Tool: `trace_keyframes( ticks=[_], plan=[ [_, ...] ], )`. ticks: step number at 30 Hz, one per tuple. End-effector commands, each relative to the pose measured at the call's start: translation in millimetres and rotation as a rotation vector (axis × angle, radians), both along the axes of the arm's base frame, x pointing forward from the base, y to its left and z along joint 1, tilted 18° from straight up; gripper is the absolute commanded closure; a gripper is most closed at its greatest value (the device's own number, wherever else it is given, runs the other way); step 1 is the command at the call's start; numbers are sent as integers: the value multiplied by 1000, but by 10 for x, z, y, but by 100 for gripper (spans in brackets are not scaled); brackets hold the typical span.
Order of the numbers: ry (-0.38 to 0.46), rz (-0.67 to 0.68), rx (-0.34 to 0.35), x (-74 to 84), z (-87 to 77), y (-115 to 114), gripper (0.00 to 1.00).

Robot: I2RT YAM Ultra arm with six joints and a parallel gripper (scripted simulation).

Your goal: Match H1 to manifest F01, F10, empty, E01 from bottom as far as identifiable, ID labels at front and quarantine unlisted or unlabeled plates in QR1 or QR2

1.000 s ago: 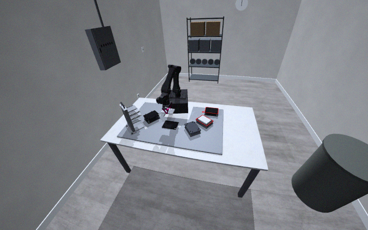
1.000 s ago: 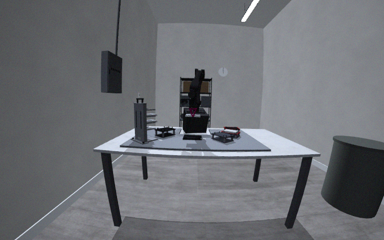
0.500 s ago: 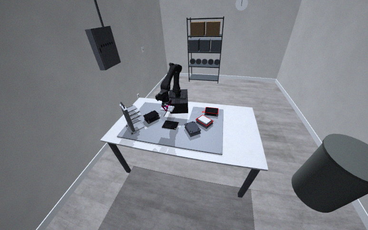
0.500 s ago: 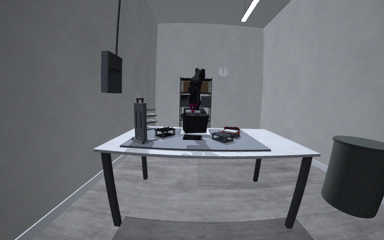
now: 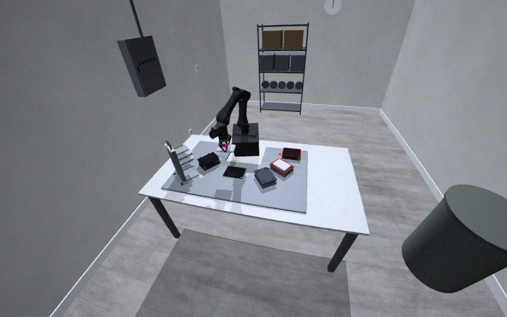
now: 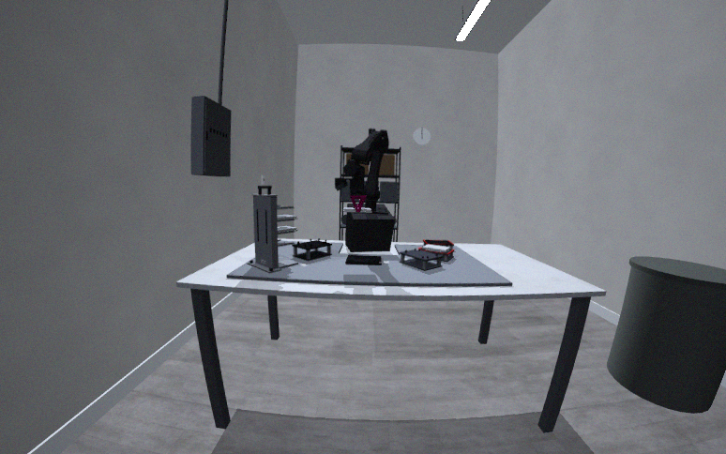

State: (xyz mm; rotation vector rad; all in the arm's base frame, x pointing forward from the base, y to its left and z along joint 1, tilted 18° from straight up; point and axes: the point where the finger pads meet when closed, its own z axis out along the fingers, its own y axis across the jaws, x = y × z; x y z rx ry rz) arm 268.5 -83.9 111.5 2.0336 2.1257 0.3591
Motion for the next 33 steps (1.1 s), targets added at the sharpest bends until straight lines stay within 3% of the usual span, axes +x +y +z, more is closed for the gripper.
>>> trace_keyframes(
  ticks=[1,20,33],
  plan=[
    [-23,82,-32,34,52,-77,14],
    [-34,325,-110,-37,2,-639,14],
    [-36,393,-133,-122,-41,-993,14]
  ],
)
